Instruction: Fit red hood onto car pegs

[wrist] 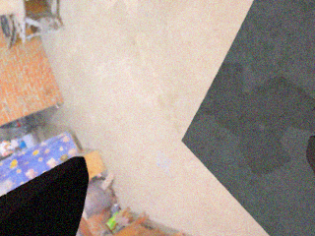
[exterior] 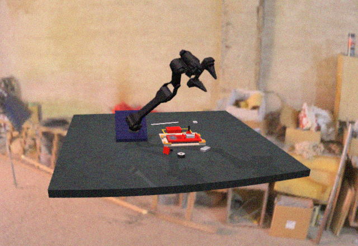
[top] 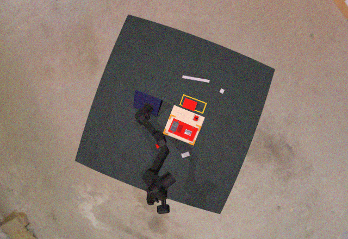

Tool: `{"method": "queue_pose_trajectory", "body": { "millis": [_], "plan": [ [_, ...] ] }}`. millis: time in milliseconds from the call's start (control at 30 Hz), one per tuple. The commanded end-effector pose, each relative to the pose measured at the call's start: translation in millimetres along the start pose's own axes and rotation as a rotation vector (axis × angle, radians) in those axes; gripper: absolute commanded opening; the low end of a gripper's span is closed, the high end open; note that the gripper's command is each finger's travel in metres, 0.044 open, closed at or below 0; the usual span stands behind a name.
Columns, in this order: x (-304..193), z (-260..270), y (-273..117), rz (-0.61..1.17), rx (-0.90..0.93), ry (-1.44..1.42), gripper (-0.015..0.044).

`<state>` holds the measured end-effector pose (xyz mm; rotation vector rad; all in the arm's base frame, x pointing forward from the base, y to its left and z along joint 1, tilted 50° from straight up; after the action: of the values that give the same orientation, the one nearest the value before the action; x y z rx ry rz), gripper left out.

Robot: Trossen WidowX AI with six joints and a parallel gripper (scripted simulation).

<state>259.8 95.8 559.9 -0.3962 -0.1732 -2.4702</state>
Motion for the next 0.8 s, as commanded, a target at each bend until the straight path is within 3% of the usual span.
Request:
{"method": "queue_pose_trajectory", "body": {
  "millis": [0, 133, 433, 767],
  "plan": [
    [1, 0, -1, 0.003, 0.002, 0.006, 0.044],
    [16, 9, -15, 0.075, 0.05, 0.143, 0.044],
    [96, 33, -59, 0.407, 0.18, 0.759, 0.044],
    [194, 34, -59, 0.758, 0.168, 1.454, 0.044]
  ]
}}
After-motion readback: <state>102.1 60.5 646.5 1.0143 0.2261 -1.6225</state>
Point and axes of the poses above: the point midway between the two fingers, 35 mm back from their tips, its own y axis out along the fingers, its own z axis across the jaws, x = y × z, the point moved 8 cm from there along -y, back along the fingers, and after that the axes turned 3 degrees about y, right-handed, at the moved point
